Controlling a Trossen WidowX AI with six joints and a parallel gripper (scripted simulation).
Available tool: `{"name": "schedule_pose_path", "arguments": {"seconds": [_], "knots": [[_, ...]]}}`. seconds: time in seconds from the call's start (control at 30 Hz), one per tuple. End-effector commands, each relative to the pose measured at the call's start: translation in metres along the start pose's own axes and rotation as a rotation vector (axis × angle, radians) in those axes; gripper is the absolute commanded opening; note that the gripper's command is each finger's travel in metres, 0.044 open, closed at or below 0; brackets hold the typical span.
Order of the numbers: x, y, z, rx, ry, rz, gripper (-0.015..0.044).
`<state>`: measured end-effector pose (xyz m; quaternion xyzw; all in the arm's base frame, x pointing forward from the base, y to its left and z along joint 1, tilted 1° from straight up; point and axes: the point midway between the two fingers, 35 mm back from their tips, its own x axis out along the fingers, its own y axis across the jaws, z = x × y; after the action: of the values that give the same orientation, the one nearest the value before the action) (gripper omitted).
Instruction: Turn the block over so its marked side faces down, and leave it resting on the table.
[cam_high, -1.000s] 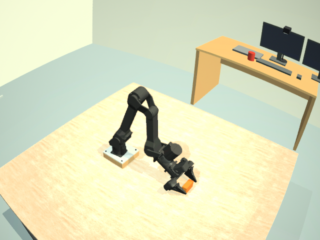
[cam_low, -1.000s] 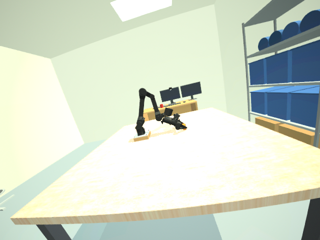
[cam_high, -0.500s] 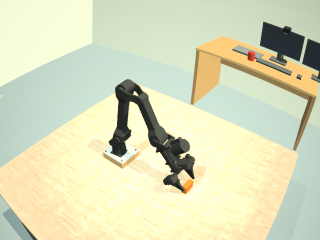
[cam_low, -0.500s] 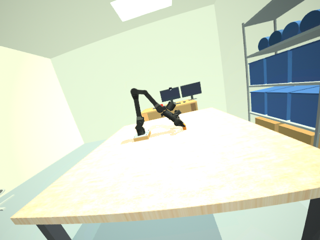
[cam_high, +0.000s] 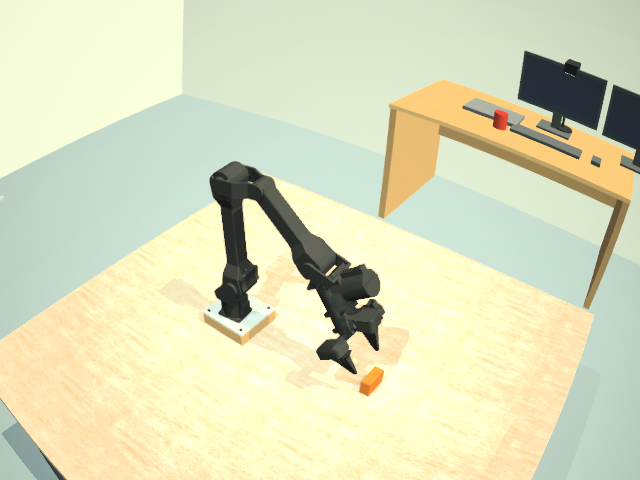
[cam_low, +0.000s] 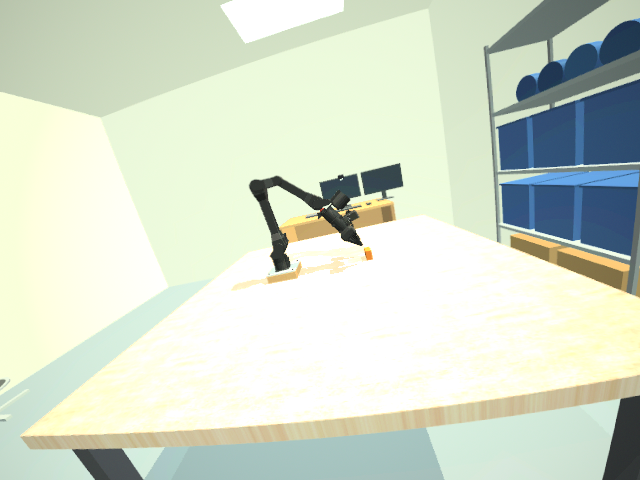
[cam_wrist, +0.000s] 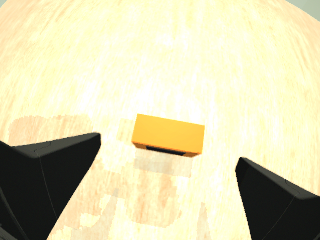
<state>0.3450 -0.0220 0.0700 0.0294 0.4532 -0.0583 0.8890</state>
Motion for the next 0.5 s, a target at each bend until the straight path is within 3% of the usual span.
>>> {"name": "schedule_pose_path", "arguments": {"seconds": [0.0,0.47], "knots": [[-0.001,0.001,0.014,0.005,0.059,0.004,0.044],[-0.004,0.001,0.051,0.003,0.525,0.005,0.044]]}}
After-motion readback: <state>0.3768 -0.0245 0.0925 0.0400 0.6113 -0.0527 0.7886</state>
